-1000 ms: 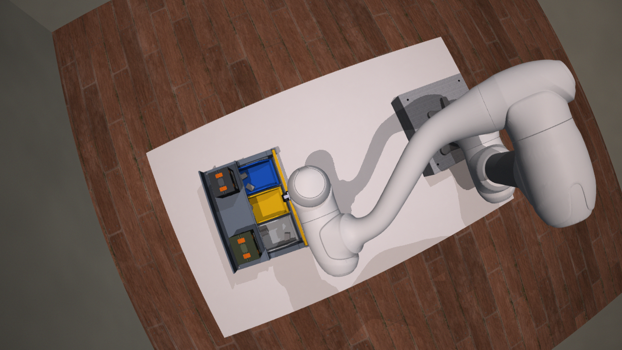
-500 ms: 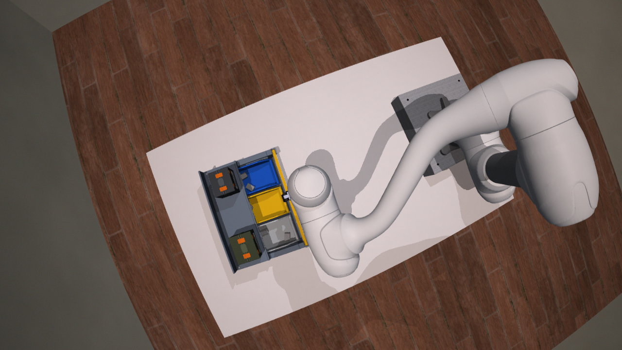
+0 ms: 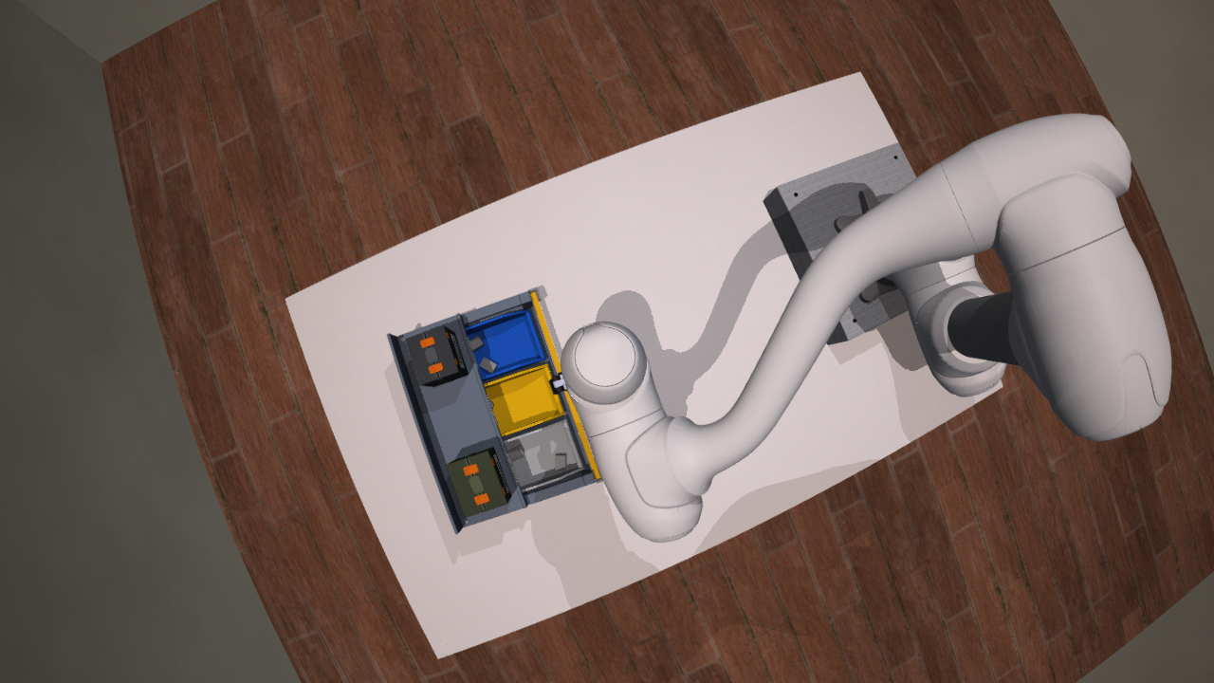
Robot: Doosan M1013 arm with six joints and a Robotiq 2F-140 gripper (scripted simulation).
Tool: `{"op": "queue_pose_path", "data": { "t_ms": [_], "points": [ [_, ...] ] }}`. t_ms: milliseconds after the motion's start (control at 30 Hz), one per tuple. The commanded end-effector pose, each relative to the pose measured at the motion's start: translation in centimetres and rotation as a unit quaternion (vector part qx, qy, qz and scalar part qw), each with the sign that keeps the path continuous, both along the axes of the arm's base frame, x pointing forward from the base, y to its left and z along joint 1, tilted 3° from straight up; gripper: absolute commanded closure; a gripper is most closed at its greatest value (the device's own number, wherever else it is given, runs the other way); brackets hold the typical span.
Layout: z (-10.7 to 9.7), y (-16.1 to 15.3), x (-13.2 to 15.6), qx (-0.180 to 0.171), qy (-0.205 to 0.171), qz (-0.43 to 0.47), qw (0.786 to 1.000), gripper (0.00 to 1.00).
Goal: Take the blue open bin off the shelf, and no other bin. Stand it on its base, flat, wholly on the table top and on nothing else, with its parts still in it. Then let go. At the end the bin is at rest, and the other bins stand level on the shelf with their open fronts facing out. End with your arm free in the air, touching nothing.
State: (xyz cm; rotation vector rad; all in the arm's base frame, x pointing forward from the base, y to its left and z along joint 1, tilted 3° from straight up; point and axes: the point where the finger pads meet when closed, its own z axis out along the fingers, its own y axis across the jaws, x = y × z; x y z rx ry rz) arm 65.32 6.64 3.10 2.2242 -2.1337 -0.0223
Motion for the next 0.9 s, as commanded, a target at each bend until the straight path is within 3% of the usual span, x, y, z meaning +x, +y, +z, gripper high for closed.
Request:
{"op": "queue_pose_path", "data": {
  "t_ms": [0,867],
  "points": [
    [0.02,0.0,0.0,0.0,0.0,0.0,1.0,0.43],
    [0.34,0.01,0.02,0.0,0.0,0.0,1.0,0.43]
  ]
}}
